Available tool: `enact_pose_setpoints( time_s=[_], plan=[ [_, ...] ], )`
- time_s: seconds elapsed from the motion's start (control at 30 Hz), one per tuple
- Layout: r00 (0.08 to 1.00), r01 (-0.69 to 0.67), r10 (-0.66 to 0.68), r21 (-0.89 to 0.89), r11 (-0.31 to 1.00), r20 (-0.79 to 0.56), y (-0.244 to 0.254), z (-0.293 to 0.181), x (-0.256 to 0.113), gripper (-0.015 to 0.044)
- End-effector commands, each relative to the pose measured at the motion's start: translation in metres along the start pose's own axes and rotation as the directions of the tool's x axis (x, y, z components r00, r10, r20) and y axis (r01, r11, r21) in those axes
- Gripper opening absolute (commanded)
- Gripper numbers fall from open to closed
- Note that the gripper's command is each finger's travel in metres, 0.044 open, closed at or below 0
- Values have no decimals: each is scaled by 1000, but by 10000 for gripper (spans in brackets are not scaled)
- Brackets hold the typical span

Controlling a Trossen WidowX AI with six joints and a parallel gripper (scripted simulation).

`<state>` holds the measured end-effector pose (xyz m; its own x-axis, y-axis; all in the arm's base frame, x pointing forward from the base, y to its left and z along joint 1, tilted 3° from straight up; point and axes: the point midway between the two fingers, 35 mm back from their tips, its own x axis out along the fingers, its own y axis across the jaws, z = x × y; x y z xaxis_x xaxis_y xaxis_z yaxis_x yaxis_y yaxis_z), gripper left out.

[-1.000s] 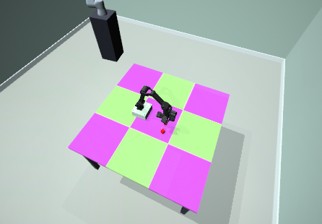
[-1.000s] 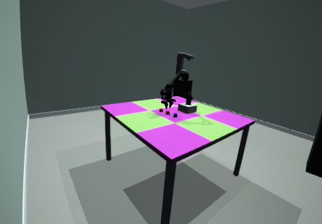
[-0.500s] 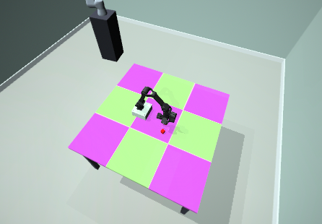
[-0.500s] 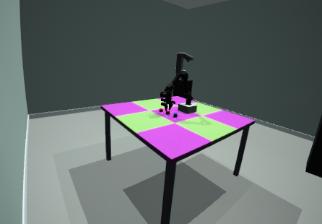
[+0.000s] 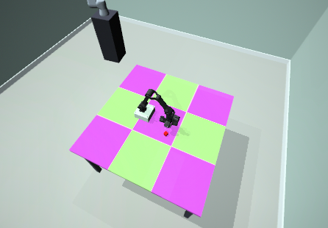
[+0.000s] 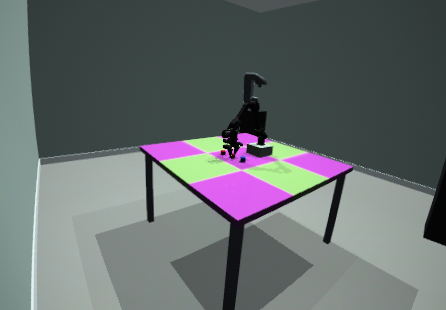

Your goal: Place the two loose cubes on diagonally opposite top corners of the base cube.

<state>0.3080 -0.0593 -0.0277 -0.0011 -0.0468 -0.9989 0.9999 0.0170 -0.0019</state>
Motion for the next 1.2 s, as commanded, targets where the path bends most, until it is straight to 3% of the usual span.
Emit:
enact_pose_setpoints(
  time_s=[0.0, 0.1, 1.17],
  plan=[
    [1000, 1, -1, -3, 1000, -6, -1, -1, 3, 160],
    [1000, 1, -1, -3, 1000, -6, -1, -1, 3, 105],
    [1000, 0, 0, -3, 1000, -6, 3, 0, -86, 105]
  ],
)
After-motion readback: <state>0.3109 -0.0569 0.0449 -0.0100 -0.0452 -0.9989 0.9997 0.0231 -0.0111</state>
